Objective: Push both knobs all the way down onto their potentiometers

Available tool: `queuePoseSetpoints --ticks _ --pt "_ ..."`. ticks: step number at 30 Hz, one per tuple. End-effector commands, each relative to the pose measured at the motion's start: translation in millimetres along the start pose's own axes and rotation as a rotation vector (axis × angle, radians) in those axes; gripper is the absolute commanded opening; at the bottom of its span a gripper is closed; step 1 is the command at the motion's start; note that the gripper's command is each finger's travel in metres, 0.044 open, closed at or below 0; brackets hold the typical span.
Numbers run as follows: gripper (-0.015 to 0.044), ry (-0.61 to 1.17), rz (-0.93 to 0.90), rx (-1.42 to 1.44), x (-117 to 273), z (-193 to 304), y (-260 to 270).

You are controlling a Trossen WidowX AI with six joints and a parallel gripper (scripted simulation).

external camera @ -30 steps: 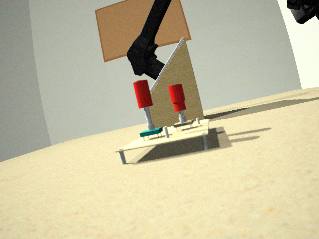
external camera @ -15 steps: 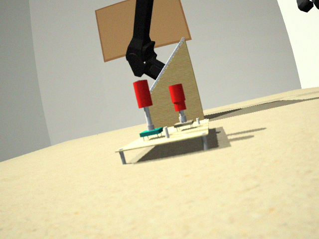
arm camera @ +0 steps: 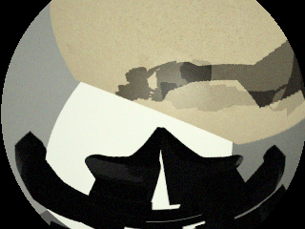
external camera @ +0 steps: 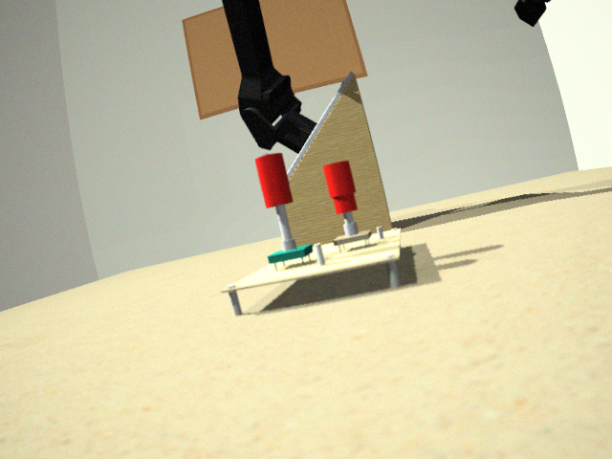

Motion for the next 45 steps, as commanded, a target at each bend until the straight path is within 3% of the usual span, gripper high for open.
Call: queuePoseSetpoints --ticks 1,23,45 --pt "0.0 -0.146 0.029 0.016 22.5 -38.0 4.0" --pt "0.0 -0.72 0.346 0.2 157.1 -194.7 -15.2" --pt "0.0 -0.724 0.349 0.201 141.7 -211.8 -21.2"
Point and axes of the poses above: the point midway between the two fingers, 35 mm back from their tips, its own x axis back along the fingers, its own y axis across the jaws, z = x × y, the point moved 7 cm from there along x, back along the fingers
